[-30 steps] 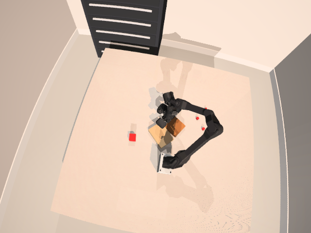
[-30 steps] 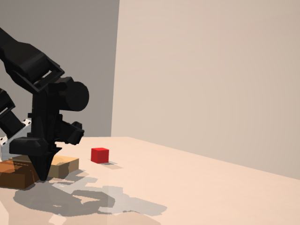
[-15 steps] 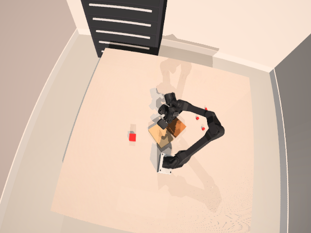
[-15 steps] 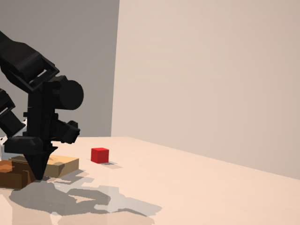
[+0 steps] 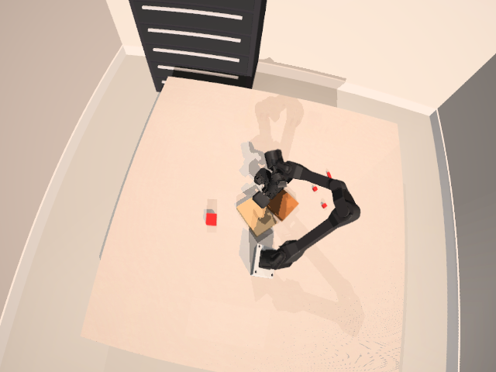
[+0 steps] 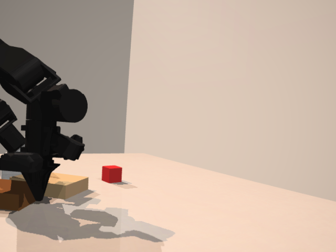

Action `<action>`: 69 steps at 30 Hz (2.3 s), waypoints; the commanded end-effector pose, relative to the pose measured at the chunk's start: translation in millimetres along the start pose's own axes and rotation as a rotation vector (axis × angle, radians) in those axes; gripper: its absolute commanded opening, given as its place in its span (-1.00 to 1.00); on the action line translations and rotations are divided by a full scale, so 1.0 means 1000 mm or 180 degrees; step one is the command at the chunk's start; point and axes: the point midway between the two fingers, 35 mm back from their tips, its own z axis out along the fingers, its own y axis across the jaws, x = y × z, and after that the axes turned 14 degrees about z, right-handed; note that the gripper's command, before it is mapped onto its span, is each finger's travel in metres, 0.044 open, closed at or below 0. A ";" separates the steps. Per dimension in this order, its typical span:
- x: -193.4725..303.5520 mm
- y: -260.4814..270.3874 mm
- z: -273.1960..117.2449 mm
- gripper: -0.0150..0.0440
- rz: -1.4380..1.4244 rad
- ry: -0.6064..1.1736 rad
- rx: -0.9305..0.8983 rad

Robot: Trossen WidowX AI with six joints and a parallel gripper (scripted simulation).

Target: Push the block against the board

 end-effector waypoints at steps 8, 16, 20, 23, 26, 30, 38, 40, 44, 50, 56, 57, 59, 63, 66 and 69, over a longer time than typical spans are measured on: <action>0.001 -0.001 0.000 -0.49 -0.0003 0.0014 0.0008; -0.012 0.002 0.000 -0.49 -0.0002 0.0011 0.0007; -0.018 0.003 0.000 -0.49 -0.0002 0.0010 0.0006; -0.023 0.004 0.000 -0.49 -0.0001 0.0009 0.0006; -0.028 0.006 0.000 -0.49 -0.0001 0.0008 0.0006; -0.034 0.008 0.000 -0.49 0.0000 0.0008 0.0006; -0.040 0.007 -0.014 -0.49 0.0007 -0.0017 0.0020; -0.041 0.007 -0.043 -0.49 0.0002 -0.0004 0.0005; -0.040 0.007 -0.055 -0.49 0.0000 0.0004 0.0001; -0.039 0.002 -0.054 -0.49 0.0244 -0.0033 0.0027; -0.030 -0.013 -0.055 -0.49 0.0905 -0.0034 0.0015; -0.028 -0.016 -0.054 -0.49 0.1010 -0.0034 0.0012; -0.024 -0.021 -0.054 -0.49 0.1218 -0.0034 0.0008; -0.016 -0.031 -0.054 -0.49 0.1635 -0.0031 0.0000; -0.010 -0.039 -0.054 -0.49 0.1948 -0.0029 -0.0004; -0.004 -0.045 -0.054 -0.49 0.2273 -0.0026 -0.0005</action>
